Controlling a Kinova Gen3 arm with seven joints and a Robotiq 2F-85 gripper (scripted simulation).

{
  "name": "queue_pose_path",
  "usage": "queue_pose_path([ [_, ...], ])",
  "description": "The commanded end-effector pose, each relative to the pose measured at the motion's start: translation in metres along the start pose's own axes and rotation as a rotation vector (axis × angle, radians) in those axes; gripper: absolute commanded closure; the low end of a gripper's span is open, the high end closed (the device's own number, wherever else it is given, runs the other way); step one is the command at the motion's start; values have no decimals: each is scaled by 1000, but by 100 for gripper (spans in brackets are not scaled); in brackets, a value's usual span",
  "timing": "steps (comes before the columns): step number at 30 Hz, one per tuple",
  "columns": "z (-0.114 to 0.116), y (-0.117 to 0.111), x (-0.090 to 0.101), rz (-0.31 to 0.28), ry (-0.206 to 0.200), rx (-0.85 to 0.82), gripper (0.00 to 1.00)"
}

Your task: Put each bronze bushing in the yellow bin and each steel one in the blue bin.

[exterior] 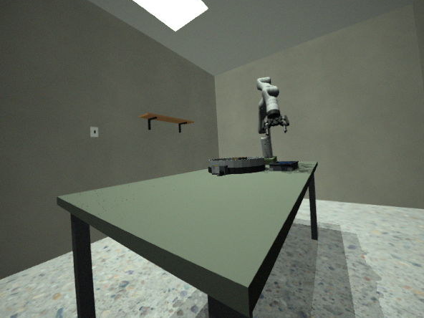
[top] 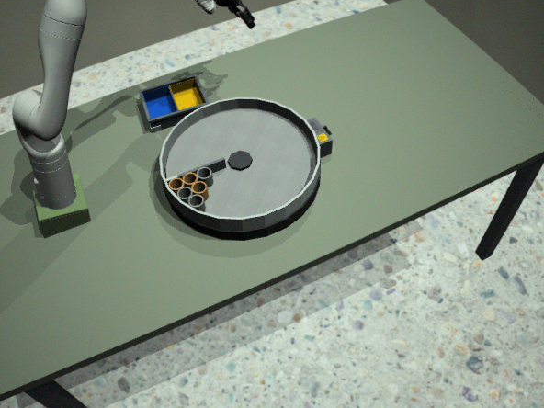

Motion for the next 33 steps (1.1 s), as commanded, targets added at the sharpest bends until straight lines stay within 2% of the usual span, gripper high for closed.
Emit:
queue_pose_path([
  [1,-13,-9,39,-20,6,-9,0],
  [4,-13,-9,39,-20,6,-9,0],
  [9,-35,-37,84,-20,5,-8,0],
  [15,-36,-37,85,-20,6,-9,0],
  [20,-58,-65,131,-20,6,-9,0],
  [23,-58,-65,131,-20,6,-9,0],
  [26,-72,-82,159,-20,6,-9,0],
  [28,-72,-82,159,-20,6,-9,0],
  [30,-81,-94,177,-20,6,-9,0],
  [33,-81,-94,177,-20,6,-9,0],
])
Point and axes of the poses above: the point where the finger pads meet when closed, its own x axis back along the fingers, its own z axis across the jaws, y = z × x, the point moved 4 cm from there along x, back along the fingers, and after that the axes turned 2 degrees about x, right-handed, at the moved point
